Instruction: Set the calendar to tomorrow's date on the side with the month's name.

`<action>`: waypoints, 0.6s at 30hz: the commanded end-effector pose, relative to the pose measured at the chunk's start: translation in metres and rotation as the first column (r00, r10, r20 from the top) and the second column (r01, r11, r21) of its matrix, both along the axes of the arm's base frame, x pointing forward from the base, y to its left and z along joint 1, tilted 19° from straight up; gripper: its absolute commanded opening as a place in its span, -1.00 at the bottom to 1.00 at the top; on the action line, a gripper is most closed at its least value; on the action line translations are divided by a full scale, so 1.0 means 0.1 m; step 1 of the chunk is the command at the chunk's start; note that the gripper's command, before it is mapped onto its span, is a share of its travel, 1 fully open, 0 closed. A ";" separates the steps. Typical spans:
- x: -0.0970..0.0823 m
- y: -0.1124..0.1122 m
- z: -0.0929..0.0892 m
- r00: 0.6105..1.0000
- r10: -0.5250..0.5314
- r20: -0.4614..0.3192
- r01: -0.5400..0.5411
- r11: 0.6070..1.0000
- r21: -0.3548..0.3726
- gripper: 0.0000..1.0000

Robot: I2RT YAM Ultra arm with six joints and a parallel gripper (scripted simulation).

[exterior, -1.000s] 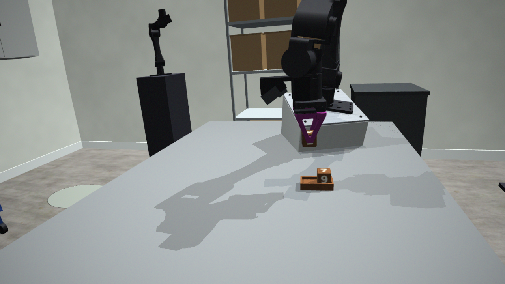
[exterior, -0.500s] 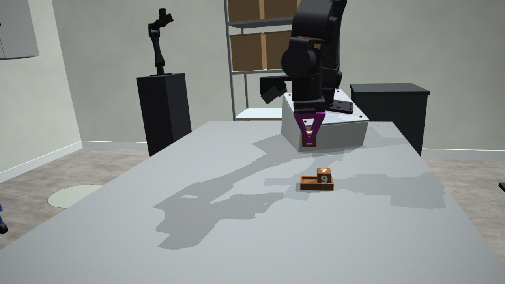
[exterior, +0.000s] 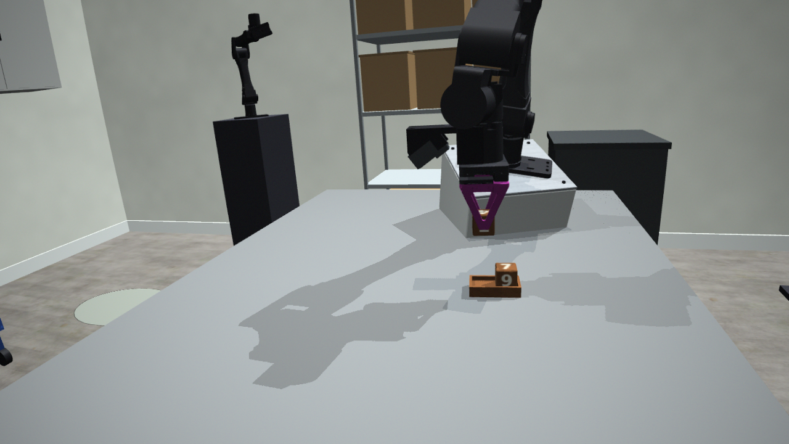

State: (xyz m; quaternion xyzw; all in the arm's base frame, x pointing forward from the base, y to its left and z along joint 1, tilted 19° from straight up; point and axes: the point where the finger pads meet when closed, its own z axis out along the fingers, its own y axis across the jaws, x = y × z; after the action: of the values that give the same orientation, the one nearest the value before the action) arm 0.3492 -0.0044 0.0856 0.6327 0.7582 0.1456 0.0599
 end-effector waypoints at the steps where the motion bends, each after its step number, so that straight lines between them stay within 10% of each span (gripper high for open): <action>1: 0.05 -0.01 -0.01 1.000 -0.004 0.020 0.004 1.000 -0.004 -0.45; 18: 0.18 0.06 -0.41 1.000 -0.004 0.020 0.004 1.000 -0.004 -0.45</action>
State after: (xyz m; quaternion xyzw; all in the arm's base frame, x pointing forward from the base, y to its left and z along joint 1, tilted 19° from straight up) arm 0.3602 0.0038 0.0413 0.6327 0.7588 0.1444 0.0552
